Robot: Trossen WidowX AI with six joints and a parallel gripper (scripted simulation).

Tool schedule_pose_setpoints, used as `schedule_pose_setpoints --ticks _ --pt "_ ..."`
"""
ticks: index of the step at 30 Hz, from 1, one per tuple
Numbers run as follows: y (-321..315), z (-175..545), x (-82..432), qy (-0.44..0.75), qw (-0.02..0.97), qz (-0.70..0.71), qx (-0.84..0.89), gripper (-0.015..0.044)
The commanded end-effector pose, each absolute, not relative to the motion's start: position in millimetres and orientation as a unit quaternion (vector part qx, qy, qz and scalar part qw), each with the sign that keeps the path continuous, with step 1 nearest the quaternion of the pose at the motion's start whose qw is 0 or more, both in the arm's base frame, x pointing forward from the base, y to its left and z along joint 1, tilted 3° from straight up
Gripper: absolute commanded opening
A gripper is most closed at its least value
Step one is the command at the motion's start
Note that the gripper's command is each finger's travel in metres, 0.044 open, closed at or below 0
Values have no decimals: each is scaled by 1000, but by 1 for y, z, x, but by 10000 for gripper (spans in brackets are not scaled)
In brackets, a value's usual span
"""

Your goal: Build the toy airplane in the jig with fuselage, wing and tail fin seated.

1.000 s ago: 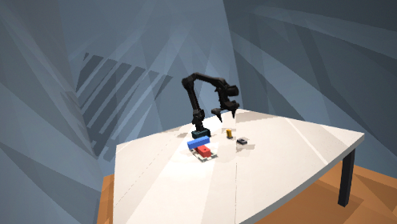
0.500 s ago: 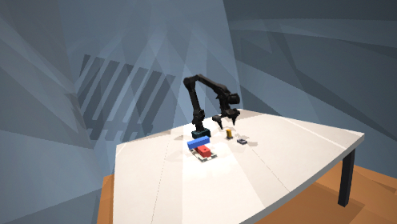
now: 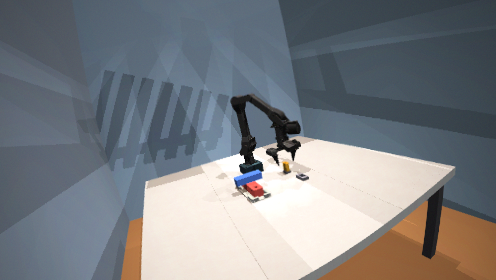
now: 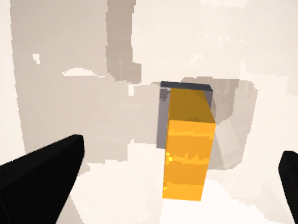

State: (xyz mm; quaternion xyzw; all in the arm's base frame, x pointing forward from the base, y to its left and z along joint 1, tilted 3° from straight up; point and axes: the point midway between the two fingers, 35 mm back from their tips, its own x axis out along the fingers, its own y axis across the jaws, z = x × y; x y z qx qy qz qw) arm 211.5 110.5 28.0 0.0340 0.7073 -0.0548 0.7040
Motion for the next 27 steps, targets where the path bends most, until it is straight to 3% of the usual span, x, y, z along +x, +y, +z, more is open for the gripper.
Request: schedule_pose_setpoints --ticks 1,18,27 --pt "110 19 209 710 701 -57 35 440" --pt "108 -5 207 711 701 -57 35 440" --pt "108 -5 207 711 701 -57 35 204"
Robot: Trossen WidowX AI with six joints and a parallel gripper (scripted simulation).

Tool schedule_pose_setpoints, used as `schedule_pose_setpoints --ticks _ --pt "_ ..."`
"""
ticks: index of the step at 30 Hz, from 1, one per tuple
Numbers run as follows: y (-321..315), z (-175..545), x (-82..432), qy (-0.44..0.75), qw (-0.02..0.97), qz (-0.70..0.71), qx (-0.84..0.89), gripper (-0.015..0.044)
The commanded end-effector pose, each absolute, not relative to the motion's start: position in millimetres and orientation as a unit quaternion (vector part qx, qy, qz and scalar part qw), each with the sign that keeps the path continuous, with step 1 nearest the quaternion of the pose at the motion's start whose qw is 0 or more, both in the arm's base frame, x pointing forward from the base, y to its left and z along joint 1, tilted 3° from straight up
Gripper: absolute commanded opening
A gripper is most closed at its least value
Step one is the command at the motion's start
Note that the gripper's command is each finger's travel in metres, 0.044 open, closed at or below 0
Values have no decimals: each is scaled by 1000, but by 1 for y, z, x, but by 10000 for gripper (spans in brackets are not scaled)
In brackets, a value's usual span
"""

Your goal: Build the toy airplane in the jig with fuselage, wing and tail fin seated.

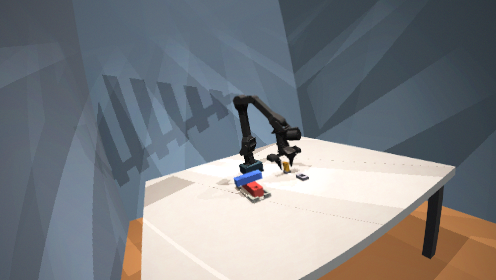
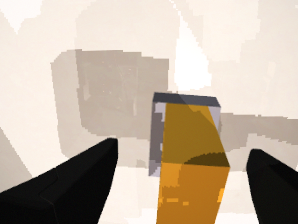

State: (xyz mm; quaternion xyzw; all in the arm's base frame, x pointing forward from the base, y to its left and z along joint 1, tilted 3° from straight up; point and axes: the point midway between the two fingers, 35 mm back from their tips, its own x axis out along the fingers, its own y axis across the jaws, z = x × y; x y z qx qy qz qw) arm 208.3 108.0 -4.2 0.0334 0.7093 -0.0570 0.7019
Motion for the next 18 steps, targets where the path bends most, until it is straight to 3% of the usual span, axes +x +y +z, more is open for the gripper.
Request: schedule_pose_setpoints --ticks 1,6,13,18 --pt "108 -5 207 711 701 -57 35 177" --pt "108 -5 207 711 701 -57 35 46" --pt "108 -5 207 711 701 -57 35 0" --pt "109 -2 208 711 700 -56 34 0"
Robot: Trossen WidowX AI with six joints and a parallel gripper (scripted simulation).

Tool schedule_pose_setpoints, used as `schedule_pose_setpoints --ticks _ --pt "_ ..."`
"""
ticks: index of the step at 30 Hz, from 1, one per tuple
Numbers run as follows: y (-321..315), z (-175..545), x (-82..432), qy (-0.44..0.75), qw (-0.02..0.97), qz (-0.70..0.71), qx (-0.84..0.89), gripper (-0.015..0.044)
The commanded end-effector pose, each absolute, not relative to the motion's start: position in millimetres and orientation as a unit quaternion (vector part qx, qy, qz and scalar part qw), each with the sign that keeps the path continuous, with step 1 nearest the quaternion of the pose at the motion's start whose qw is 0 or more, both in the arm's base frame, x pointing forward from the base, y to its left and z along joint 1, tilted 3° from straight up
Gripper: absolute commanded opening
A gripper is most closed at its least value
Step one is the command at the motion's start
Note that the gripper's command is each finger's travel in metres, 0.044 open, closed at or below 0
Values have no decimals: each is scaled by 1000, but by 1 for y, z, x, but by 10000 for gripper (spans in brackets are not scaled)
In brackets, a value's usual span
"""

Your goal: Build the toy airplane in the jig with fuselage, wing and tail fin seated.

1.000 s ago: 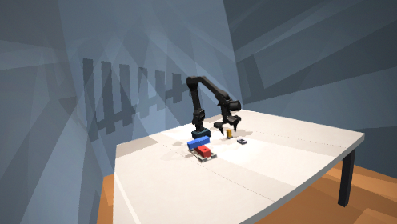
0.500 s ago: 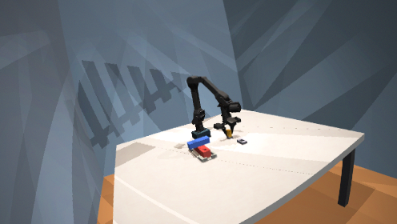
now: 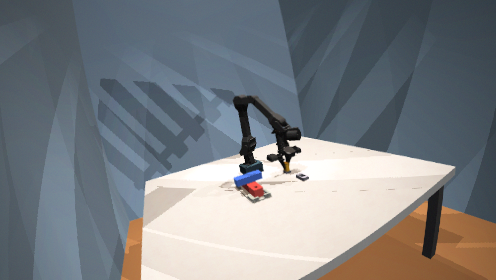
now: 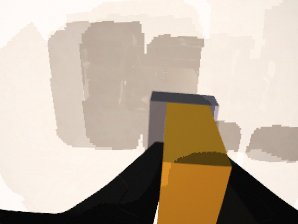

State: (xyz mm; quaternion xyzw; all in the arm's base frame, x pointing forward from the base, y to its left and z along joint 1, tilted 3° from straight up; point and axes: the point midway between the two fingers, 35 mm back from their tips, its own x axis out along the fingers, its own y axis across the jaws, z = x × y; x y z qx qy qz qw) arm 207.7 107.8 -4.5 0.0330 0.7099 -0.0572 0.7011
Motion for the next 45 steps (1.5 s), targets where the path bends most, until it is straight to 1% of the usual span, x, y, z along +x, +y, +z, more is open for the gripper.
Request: schedule_pose_setpoints --ticks 1,23,45 --pt "109 0 208 711 700 -56 33 0" --pt "115 63 217 711 700 -56 33 0" --pt "112 127 210 710 701 -56 35 0"
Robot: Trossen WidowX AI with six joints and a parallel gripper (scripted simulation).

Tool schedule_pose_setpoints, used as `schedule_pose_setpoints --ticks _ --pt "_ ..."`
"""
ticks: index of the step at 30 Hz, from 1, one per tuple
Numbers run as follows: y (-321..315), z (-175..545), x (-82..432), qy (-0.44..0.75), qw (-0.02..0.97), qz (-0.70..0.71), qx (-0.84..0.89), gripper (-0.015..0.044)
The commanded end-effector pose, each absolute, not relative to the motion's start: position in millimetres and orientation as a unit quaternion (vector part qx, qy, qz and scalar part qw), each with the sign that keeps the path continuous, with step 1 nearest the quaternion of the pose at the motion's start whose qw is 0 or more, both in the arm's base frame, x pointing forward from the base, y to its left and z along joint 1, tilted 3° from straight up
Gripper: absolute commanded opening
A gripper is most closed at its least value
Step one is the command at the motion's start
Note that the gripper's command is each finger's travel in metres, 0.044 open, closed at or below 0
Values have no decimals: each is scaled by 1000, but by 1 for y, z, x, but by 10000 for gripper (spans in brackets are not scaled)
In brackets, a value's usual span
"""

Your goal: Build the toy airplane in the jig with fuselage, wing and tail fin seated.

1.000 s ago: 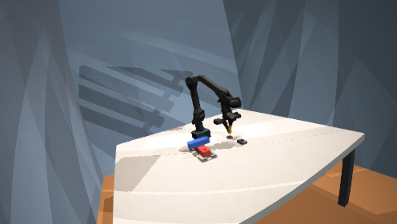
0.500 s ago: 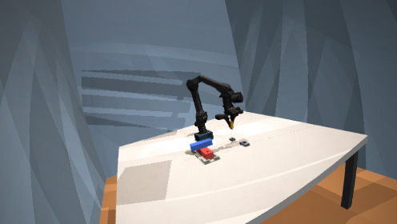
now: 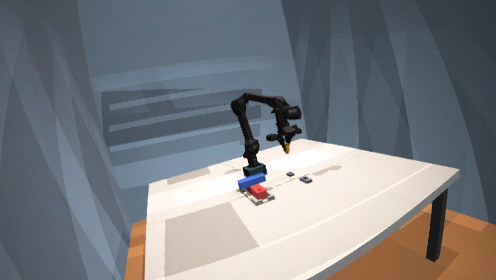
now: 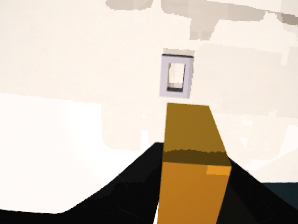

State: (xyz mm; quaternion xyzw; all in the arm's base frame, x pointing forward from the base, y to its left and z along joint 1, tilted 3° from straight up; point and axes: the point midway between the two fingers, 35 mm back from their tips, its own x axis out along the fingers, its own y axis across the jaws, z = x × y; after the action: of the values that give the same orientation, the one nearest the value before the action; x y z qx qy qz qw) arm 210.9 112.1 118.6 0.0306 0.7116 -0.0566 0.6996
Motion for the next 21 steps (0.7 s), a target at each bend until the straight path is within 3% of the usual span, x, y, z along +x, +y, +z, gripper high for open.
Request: schedule_pose_setpoints --ticks 1,21 --pt "112 127 210 710 701 -56 35 0" --pt "84 123 241 708 701 -69 46 0"
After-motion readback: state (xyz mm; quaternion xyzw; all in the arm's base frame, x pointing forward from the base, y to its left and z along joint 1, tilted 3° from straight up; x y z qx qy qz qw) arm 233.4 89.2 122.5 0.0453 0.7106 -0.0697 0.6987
